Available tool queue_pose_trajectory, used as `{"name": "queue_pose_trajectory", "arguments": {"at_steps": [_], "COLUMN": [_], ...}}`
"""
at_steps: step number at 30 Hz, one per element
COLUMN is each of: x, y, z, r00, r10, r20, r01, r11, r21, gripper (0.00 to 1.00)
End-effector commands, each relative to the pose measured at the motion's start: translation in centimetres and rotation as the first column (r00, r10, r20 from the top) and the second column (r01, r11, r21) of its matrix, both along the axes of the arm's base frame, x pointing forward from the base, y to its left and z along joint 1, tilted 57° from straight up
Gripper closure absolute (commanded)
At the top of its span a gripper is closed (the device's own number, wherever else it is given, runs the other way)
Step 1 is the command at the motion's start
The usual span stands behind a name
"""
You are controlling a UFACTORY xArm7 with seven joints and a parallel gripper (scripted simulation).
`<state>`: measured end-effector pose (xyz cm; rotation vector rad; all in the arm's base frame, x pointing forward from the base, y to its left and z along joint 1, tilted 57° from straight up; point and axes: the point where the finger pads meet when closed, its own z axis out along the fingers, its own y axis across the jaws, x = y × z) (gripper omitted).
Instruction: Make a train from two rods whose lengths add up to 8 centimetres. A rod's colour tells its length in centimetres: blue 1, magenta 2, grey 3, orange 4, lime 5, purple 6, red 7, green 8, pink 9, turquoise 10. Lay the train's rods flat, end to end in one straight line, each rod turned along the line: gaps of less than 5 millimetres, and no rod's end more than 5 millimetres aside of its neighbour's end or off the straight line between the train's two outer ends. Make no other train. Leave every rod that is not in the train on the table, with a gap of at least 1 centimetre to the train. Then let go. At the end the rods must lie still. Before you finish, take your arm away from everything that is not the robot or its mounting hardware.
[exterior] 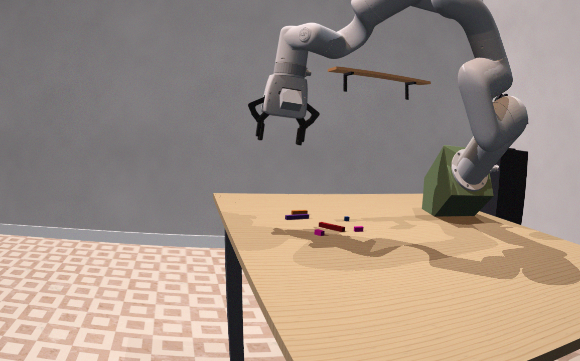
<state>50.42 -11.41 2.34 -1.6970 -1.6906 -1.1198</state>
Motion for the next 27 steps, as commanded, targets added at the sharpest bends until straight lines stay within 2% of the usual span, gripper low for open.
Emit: {"name": "queue_pose_trajectory", "arguments": {"at_steps": [1, 5, 7, 8, 17, 22, 24, 27], "x": [-0.8, -1.9, -1.9, -2.8, -6.4, -9.1, -9.1, -11.1], "y": [3.4, 5.9, 5.9, 7.8, 12.8, 15.4, 15.4, 16.9], "z": [2.1, 3.0, 3.0, 3.5, 4.2, 4.0, 4.0, 3.6], "r00": [1.000, 1.000, 1.000, 0.999, 0.999, 0.997, 0.997, 0.996], "r10": [0.000, 0.013, 0.013, 0.023, 0.053, 0.071, 0.071, 0.082], "r20": [0.026, 0.029, 0.029, 0.027, 0.007, -0.017, -0.017, -0.038], "r01": [-0.001, -0.014, -0.014, -0.024, -0.053, -0.070, -0.070, -0.082], "r11": [1.000, 1.000, 1.000, 0.999, 0.998, 0.997, 0.997, 0.997], "r21": [0.015, 0.024, 0.024, 0.028, 0.025, 0.014, 0.014, 0.003], "gripper": [0.00, 0.00, 0.00, 0.00, 0.00, 0.00, 0.00, 0.00]}}
